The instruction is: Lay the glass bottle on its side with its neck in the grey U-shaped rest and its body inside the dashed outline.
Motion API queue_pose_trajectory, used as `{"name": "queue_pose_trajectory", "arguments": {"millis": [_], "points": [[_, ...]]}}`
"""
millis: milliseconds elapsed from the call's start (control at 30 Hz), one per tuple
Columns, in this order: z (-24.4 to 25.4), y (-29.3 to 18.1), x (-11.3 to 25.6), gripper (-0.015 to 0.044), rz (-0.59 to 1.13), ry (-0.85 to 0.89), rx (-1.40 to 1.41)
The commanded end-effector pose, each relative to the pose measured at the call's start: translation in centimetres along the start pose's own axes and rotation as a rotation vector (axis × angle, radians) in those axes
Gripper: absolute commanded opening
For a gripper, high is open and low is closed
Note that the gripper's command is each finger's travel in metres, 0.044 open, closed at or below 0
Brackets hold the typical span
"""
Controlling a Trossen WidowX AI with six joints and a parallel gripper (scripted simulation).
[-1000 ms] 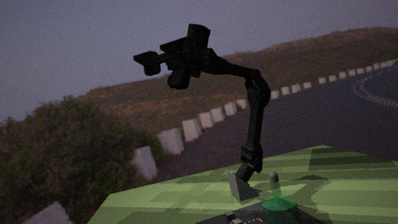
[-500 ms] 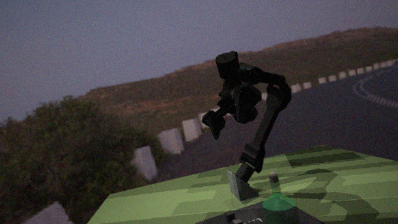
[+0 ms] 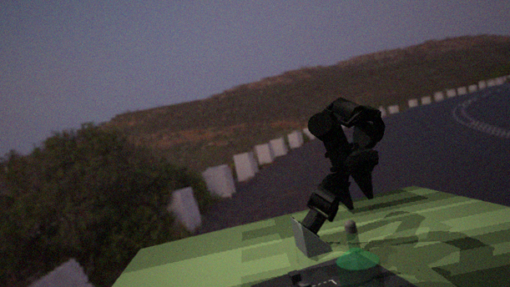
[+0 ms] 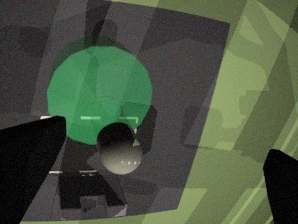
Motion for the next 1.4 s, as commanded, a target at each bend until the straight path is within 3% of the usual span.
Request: {"name": "queue_pose_trajectory", "arguments": {"millis": [0, 233, 1367], "points": [[0.0, 0.8, -1.1, 0.0440, -0.027, 0.103, -0.043], [-1.9, 1.1, -4.6, 0.0440, -0.015, 0.428, -0.029], [-2.0, -3.0, -4.7, 0.0440, -0.013, 0.427, -0.028]]}}
Point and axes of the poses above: the point midway between the two fingers, 35 mm back from their tips, its own x axis back along the fingers, its own z axis across the jaws, y = z × x, the point moved 7 cm from there along x, back along the fingers, and after that the axes turned 3 degrees about -x, right-handed, at the moved point
